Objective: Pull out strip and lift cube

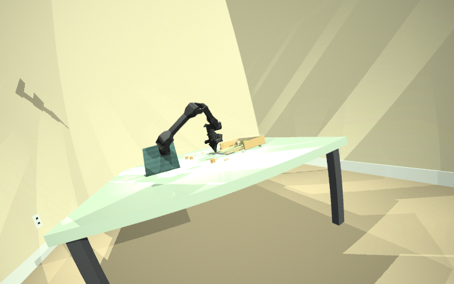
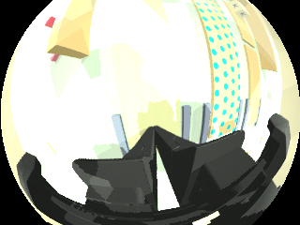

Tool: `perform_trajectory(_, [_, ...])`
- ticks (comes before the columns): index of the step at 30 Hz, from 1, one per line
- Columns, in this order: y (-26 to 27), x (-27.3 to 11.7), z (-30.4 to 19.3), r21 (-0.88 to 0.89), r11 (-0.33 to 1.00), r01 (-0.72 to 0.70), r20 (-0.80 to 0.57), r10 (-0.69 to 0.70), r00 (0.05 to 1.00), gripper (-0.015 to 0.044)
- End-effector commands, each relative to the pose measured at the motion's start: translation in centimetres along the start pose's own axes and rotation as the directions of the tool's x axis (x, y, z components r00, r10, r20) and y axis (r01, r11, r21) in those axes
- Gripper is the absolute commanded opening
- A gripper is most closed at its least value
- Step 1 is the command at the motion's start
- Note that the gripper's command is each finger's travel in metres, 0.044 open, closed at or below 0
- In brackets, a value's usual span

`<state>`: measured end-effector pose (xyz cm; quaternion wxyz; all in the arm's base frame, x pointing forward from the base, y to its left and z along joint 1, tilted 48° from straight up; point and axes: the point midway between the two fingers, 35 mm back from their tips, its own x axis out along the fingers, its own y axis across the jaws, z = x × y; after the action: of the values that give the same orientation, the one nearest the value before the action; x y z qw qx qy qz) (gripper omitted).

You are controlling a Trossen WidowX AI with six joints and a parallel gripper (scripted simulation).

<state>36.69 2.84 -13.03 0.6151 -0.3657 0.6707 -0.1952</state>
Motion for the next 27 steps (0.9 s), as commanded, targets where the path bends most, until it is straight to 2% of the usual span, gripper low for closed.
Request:
perform_trajectory(1, [-0.1,0.5,0.0,0.001,1.0,0.005,-0.007,-0.005,1.0,0.0])
perform_trajectory(27, [0.1,0.6,-3.3,0.0,1.0,0.005,-0.008,-0.005,1.0,0.0])
